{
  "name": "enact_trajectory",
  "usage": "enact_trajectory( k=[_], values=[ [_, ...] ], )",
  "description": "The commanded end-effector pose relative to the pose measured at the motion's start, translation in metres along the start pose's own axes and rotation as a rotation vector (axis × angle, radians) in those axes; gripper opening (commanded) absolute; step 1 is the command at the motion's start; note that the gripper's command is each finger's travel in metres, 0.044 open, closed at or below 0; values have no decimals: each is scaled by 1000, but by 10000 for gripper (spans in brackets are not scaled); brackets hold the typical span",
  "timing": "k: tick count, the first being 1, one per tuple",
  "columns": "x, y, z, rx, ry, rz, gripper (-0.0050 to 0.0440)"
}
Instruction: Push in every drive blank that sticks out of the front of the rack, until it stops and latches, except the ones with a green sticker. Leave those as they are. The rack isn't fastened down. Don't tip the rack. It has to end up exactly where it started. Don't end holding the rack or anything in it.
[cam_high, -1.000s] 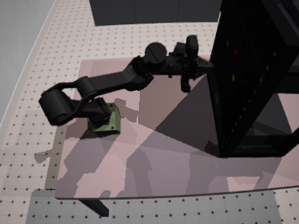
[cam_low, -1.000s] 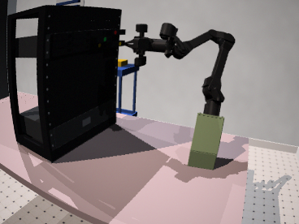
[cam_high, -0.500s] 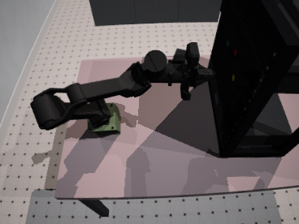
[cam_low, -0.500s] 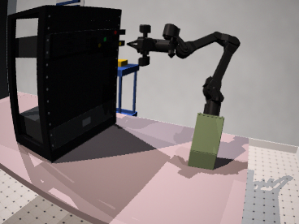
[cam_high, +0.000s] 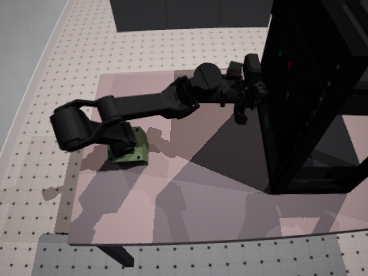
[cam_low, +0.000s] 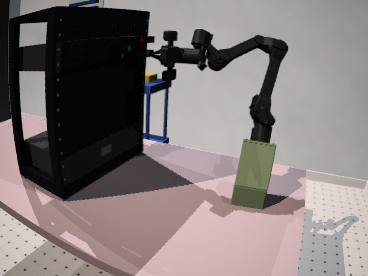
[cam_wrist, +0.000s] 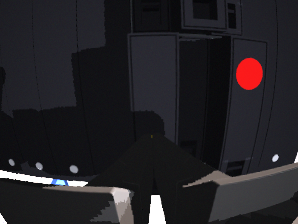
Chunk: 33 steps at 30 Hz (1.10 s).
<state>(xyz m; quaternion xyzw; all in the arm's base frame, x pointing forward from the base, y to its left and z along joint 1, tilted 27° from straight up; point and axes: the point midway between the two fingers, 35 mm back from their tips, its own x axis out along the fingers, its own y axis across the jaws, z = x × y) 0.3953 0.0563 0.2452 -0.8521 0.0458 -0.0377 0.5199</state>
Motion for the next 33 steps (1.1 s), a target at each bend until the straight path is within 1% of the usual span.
enact_trajectory(
  k=[1,33],
  values=[
    [4,-11,-4,13,8,-25,0],
    [6,-12,-2,13,8,-25,0]
  ],
)
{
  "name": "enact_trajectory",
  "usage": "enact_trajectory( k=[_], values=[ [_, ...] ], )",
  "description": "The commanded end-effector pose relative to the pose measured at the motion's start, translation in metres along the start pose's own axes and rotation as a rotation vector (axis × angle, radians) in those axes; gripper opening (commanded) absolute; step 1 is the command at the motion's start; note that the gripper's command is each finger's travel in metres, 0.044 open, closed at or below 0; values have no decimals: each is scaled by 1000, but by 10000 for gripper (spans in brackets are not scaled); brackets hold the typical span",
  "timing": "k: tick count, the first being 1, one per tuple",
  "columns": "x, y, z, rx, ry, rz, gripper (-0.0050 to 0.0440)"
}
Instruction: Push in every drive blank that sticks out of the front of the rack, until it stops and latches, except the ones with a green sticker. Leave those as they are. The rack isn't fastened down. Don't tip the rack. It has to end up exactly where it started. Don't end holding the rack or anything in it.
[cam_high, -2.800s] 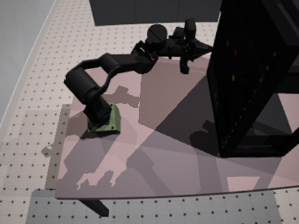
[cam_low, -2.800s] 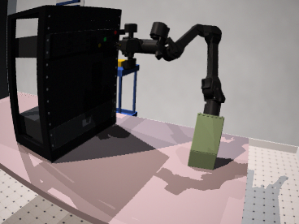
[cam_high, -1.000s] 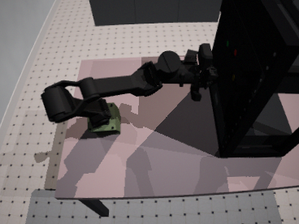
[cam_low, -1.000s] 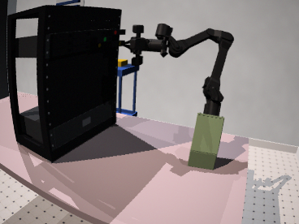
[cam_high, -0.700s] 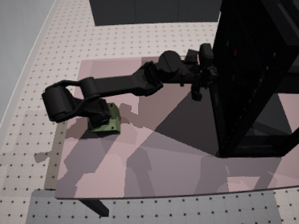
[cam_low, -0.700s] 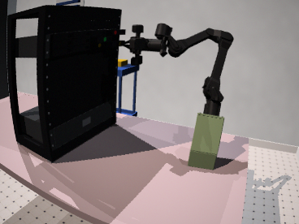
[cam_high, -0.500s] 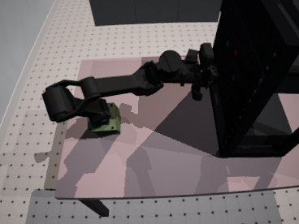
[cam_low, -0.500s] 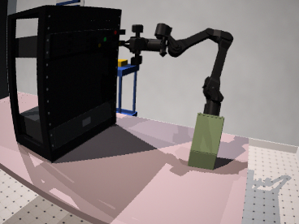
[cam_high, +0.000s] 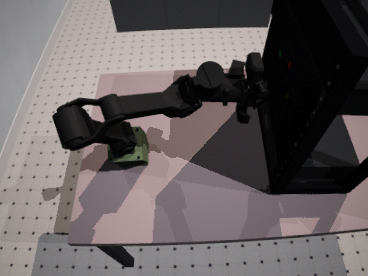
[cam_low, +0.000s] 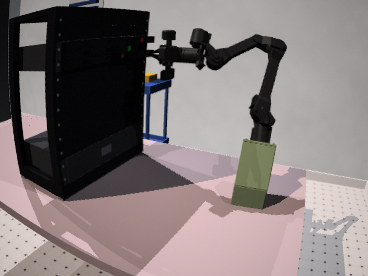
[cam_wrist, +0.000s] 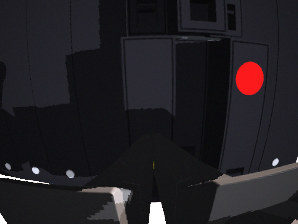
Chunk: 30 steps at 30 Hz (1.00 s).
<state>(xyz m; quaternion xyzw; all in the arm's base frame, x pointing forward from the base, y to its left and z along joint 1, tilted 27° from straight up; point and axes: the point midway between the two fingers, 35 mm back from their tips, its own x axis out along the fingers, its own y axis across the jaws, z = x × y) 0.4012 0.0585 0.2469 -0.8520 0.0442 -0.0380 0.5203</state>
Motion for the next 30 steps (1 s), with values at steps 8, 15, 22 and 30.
enact_trajectory(
  k=[8,15,22,30],
  values=[
    [10,-9,-4,12,9,-22,0],
    [10,-9,-4,12,9,-22,0],
    [10,-9,-4,12,9,-22,0],
    [10,-9,-4,12,9,-22,0]
  ],
)
